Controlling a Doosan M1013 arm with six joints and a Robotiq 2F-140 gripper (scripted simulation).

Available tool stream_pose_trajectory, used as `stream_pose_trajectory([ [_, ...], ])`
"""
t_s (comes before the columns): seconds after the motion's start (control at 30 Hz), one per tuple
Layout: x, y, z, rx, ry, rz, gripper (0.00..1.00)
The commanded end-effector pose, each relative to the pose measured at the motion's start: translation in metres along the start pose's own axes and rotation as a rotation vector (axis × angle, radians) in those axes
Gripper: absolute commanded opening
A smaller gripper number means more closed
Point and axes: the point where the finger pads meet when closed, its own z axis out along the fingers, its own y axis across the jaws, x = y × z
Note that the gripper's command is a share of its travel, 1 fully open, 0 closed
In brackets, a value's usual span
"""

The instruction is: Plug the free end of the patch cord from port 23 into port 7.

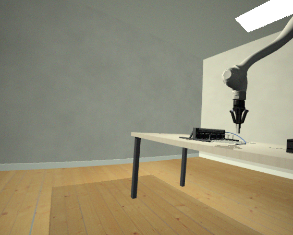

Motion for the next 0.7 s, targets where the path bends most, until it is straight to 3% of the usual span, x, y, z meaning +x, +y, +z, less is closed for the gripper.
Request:
stream_pose_trajectory([
  [0.0,0.000,0.000,0.000,0.000,0.000,0.000,0.00],
  [0.3,0.015,-0.002,0.001,0.016,0.047,-0.022,0.00],
  [0.53,0.079,-0.020,-0.008,0.115,0.269,-0.149,0.00],
  [0.63,0.086,-0.024,-0.010,0.130,0.296,-0.168,0.00],
  [0.67,0.097,-0.030,-0.014,0.157,0.340,-0.201,0.00],
])
